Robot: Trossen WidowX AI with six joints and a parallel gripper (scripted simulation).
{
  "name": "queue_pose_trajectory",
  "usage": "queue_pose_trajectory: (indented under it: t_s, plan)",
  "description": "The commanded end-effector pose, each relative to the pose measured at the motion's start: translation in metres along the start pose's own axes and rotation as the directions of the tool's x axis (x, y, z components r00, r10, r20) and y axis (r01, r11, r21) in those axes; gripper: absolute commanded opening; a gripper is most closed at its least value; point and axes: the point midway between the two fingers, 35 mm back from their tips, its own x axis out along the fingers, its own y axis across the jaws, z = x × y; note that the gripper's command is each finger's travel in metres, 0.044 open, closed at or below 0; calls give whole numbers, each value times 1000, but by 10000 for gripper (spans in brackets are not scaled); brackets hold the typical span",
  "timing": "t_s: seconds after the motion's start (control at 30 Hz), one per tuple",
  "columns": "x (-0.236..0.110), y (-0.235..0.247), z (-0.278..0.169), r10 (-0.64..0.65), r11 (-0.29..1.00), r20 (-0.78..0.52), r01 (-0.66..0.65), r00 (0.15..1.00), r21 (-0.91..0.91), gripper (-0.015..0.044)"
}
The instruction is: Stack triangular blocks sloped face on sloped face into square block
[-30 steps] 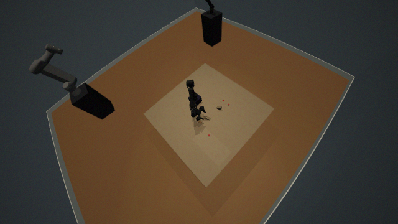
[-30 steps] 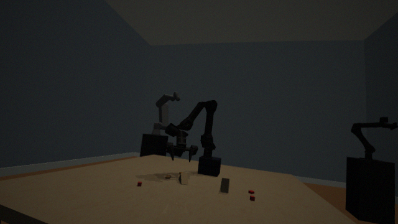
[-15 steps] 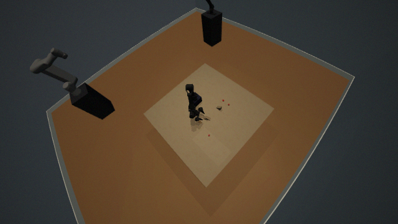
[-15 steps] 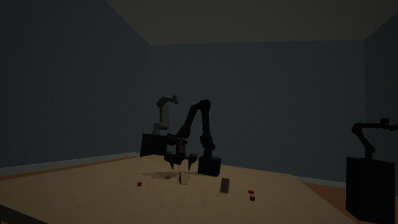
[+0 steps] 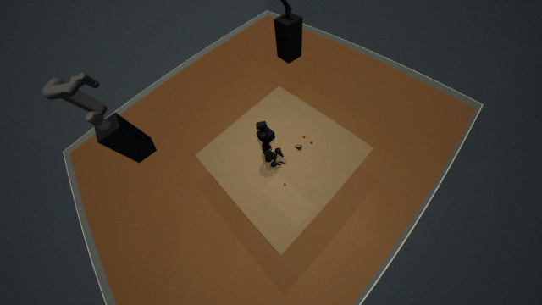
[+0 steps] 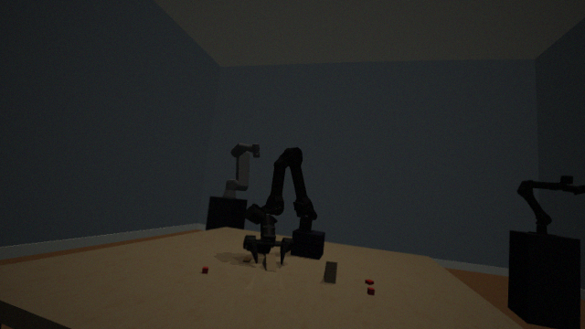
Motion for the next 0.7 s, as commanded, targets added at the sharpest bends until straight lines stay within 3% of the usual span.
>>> queue_pose_trajectory:
  t_s: [0.0, 0.27, 0.63, 0.67]
  plan:
    - [1, -1, 2, 0, 1000, 7, 0, 1000, 8, 440]
    - [1, -1, 2, 0, 1000, 7, 0, 1000, 8, 440]
    - [1, -1, 1, -3, 1000, 1, 3, 1000, 3, 151]
    - [1, -1, 1, -3, 1000, 1, 3, 1000, 3, 145]
